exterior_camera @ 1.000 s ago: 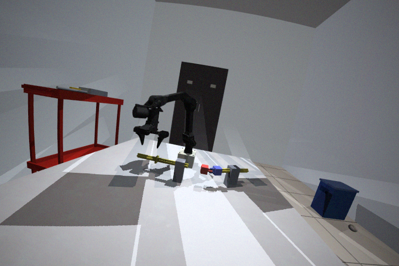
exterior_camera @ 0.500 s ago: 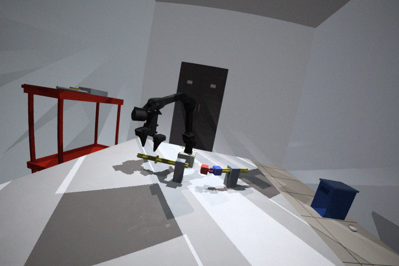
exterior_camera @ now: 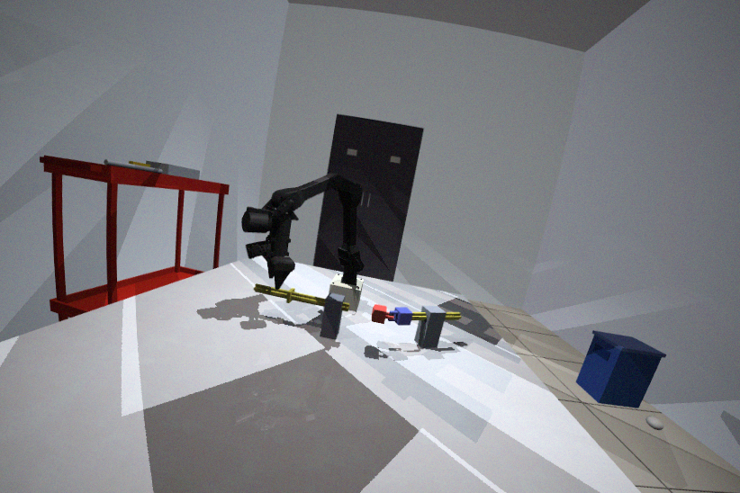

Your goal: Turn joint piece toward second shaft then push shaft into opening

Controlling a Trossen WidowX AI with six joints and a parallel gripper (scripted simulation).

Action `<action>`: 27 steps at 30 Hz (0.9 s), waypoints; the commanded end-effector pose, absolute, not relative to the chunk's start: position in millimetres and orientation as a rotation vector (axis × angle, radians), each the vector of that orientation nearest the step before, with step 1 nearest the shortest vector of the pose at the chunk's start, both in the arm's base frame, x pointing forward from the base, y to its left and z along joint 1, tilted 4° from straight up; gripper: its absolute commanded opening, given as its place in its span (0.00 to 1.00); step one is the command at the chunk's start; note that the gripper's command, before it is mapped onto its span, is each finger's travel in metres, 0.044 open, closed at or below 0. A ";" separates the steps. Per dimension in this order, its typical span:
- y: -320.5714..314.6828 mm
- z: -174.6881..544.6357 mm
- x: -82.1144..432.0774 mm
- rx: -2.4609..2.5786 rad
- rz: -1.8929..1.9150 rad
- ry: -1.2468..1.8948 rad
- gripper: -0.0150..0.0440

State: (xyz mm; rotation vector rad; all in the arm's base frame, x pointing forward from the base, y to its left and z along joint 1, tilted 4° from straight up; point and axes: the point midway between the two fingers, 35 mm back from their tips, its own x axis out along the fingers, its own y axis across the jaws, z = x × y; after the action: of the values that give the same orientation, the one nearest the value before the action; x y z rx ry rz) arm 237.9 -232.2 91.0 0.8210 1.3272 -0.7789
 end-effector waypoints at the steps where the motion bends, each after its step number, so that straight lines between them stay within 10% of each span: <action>1: -232.6 81.8 237.5 0.943 -0.890 1.285 1.00; 27: -233.3 55.2 238.0 1.328 -1.241 1.079 1.00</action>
State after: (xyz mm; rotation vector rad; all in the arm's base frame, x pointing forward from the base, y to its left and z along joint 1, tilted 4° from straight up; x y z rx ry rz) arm 238.0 -233.3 58.9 1.3198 1.0834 -1.2313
